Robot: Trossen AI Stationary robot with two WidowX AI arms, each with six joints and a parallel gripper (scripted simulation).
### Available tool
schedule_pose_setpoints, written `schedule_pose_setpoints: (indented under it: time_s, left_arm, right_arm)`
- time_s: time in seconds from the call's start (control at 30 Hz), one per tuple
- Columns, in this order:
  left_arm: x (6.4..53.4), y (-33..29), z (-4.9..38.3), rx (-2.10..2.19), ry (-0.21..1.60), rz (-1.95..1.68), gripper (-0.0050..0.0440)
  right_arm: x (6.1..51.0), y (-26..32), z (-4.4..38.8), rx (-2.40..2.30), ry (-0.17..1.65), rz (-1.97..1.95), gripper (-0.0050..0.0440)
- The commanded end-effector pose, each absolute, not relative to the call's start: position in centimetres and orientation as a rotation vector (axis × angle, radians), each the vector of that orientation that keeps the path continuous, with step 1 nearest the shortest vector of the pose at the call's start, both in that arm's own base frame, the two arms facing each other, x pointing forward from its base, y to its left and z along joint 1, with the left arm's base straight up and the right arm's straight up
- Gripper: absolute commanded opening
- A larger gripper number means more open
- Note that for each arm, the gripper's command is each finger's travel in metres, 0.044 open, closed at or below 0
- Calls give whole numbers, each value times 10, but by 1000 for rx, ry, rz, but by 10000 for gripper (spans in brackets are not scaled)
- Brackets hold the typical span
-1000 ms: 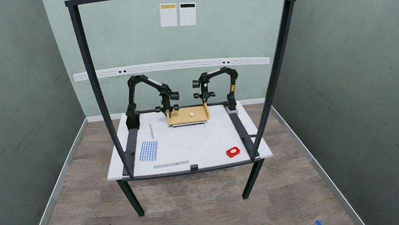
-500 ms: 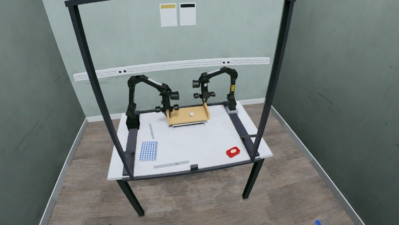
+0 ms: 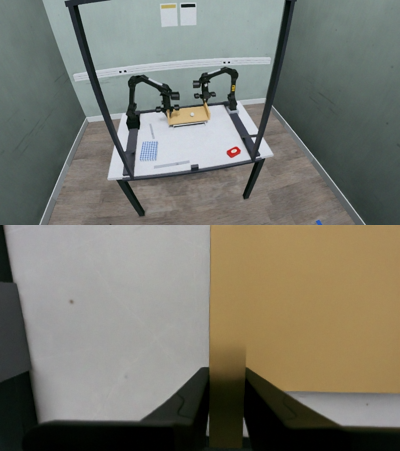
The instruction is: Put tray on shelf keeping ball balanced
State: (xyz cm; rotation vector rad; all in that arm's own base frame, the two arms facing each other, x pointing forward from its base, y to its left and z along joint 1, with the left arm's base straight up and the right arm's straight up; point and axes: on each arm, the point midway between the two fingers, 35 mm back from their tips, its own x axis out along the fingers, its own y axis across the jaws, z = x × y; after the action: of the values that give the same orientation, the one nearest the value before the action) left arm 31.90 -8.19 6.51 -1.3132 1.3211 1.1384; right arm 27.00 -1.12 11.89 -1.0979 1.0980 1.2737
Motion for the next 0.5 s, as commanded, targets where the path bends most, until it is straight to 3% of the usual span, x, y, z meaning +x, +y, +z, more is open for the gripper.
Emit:
schedule_pose_setpoints:
  time_s: [0.0,0.47]
  left_arm:
    - [324,-78,71,-1334,1288,1119,74]
    - [326,-79,62,-1334,1289,1125,74]
  right_arm:
    - [276,-9,125,-1116,1061,1257,73]
    - [273,-8,120,-1121,1058,1251,73]
